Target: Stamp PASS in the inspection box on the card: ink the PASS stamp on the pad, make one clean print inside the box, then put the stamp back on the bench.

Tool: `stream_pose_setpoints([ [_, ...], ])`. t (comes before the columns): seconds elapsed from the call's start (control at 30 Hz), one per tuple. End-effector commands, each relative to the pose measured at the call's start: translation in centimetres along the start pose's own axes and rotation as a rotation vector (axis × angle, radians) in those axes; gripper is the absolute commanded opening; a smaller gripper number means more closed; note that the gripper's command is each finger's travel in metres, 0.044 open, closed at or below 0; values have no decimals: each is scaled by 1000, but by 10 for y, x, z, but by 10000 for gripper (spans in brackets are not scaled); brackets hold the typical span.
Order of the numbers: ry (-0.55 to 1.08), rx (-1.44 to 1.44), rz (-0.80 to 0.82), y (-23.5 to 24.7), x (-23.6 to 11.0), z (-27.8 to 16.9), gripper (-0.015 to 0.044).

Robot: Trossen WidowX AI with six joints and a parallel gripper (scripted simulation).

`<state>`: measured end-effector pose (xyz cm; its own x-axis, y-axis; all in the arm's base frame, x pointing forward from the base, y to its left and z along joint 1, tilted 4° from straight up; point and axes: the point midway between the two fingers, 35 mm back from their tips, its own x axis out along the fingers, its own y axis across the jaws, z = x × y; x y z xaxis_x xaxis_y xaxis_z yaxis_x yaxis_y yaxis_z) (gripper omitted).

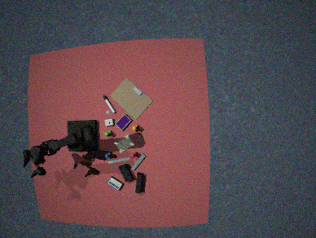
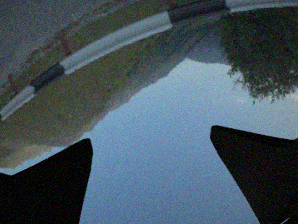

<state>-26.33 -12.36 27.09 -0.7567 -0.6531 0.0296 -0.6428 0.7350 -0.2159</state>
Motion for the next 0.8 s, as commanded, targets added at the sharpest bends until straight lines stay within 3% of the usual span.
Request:
stream_pose_setpoints([
  [0.0, -5, 10, -6, -2, 1, 1, 374],
  [0.2, -195, 329, -175, -65, 17, 35, 216],
  [0.47, -580, 719, -307, -162, 5, 88, 214],
  [0.77, -1060, 968, -295, -257, -60, 137, 214],
])
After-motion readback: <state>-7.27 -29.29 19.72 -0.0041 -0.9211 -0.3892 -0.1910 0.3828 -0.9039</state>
